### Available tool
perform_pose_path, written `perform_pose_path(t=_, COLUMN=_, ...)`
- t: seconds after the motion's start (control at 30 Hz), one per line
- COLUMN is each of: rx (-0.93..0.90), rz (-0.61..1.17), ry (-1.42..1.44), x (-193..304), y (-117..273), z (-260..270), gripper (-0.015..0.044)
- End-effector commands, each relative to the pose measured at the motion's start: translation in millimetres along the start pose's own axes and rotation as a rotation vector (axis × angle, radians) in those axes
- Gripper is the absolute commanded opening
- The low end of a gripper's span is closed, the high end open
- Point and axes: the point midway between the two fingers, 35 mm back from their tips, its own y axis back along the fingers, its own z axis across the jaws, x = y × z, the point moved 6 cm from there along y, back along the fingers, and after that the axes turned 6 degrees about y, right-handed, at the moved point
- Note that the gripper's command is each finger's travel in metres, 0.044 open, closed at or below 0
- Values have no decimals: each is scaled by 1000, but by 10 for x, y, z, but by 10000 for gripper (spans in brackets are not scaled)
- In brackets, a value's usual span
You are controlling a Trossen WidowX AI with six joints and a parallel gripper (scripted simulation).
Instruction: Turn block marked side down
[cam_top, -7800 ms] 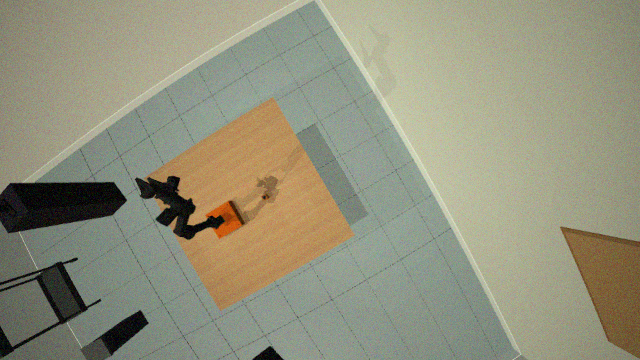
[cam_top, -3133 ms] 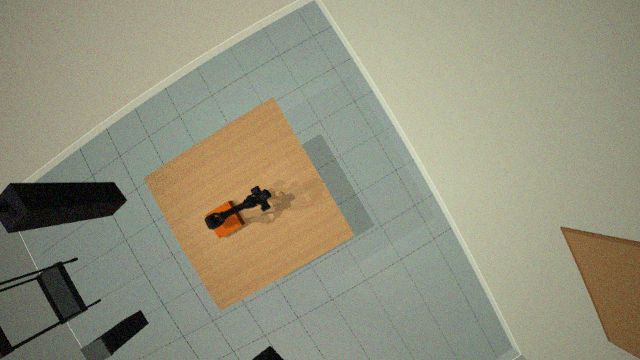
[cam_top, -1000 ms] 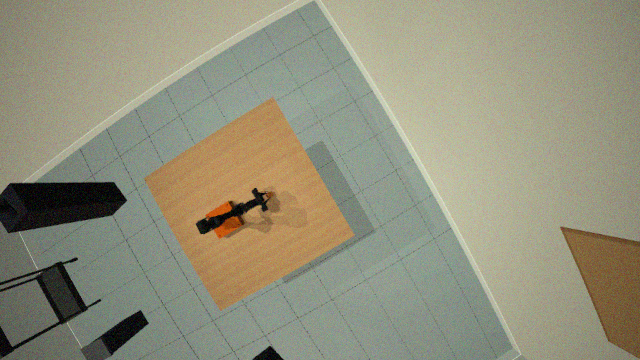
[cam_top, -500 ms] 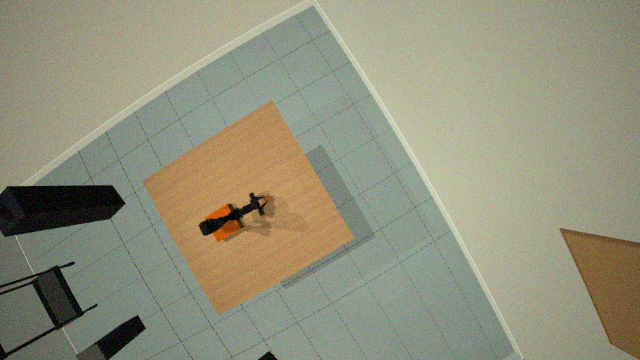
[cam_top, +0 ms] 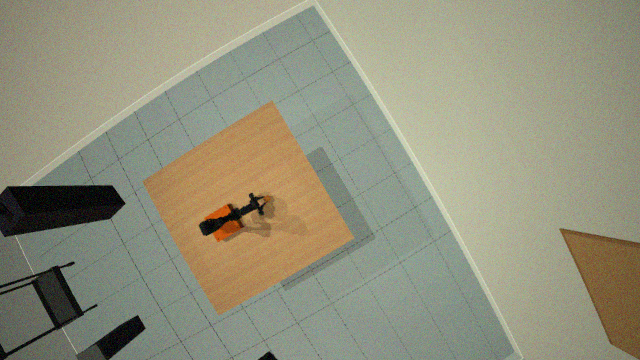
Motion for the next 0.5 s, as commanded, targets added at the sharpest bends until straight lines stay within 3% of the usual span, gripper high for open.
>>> perform_pose_path(t=0.0, rx=-4, rz=-4, ry=-4, x=-3, y=3, z=4, gripper=52)
perform_pose_path(t=0.47, rx=-4, rz=-4, ry=-4, x=-3, y=3, z=4, gripper=420)
